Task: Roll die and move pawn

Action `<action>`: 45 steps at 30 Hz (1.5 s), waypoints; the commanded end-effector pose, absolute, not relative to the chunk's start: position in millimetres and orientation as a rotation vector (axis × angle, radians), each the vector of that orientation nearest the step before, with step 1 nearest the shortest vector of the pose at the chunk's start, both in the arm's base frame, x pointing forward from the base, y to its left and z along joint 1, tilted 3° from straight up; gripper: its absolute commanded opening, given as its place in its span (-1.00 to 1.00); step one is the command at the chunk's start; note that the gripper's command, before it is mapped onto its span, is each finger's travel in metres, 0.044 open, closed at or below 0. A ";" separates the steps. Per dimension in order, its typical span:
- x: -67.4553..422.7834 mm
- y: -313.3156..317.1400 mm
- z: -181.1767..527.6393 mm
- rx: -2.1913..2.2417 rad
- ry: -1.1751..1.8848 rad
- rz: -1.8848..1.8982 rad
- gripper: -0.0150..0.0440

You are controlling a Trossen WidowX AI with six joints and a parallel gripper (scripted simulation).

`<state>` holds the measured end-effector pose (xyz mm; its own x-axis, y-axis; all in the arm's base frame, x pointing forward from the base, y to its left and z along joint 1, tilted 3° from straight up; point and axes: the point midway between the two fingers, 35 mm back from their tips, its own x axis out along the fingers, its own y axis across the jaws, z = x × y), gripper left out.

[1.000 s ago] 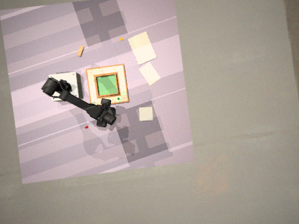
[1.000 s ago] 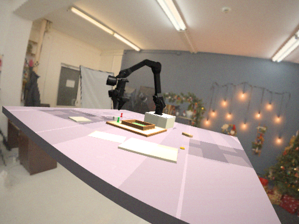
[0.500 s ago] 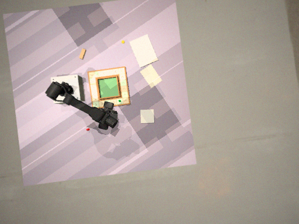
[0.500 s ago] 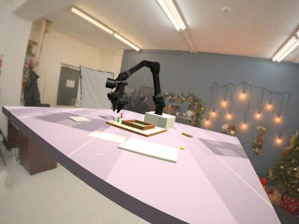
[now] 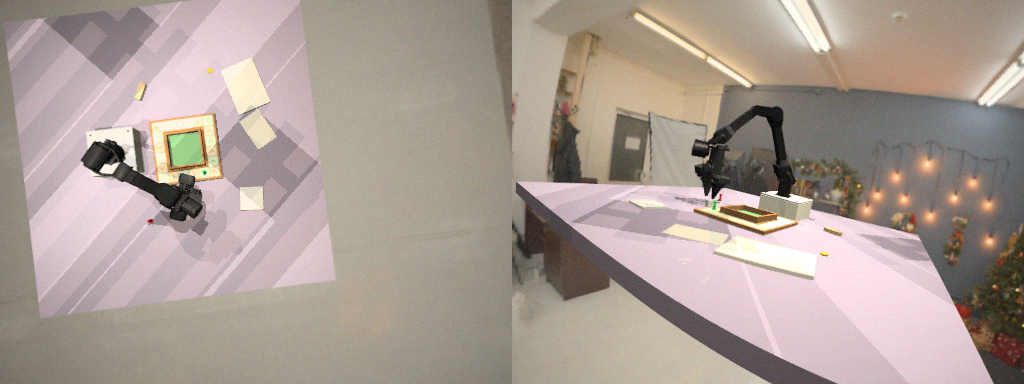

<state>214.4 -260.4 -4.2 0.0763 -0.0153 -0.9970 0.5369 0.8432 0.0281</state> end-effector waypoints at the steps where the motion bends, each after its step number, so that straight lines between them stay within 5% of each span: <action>1: 213.6 -257.9 -15.2 0.460 1.455 -0.430 0.44; 12: 214.0 -257.5 -30.4 0.460 1.455 -0.430 0.44; 18: 214.0 -257.5 -30.4 0.460 1.455 -0.430 -0.09; 26: 214.0 -257.5 -30.4 0.460 1.455 -0.430 -0.27; 29: 214.4 -258.4 -25.4 0.460 1.455 -0.430 -0.49; 45: 207.5 -257.6 92.5 0.459 1.455 -0.431 -0.49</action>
<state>210.0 -260.7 74.5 0.0663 -0.0025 -0.9978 0.5459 0.8372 0.0342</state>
